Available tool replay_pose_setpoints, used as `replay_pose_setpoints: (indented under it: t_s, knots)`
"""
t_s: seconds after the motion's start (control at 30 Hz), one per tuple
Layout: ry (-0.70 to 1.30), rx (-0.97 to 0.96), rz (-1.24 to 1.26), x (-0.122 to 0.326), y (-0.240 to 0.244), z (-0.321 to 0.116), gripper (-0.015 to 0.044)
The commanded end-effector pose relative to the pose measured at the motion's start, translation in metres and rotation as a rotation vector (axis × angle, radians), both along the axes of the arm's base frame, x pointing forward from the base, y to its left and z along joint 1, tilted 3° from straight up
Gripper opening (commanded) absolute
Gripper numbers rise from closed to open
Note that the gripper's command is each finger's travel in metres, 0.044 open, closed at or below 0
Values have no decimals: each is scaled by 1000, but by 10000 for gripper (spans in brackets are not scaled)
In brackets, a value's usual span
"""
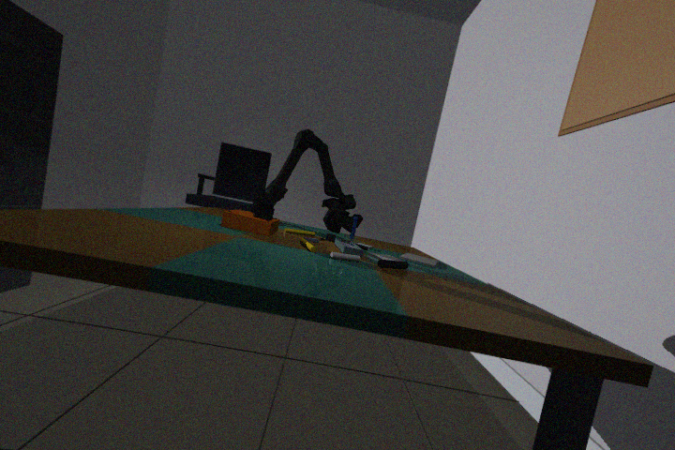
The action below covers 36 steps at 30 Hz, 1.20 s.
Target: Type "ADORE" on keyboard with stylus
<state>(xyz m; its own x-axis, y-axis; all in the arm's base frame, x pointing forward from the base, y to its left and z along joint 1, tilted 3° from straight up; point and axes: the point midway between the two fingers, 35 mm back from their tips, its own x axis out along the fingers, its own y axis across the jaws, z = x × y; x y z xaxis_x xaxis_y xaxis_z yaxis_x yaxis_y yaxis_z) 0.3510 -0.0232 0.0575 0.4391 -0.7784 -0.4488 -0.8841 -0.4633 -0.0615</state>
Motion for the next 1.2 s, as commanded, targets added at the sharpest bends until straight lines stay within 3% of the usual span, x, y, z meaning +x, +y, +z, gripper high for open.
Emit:
replay_pose_setpoints:
  t_s: [0.0,0.47,0.77,1.17]
  knots:
    - [9,0,2,0,0,-5,81]
    - [9,0,2,0,0,-1,81]
    - [8,0,2,-2,1,34,81]
    - [15,-2,4,-2,1,32,85]
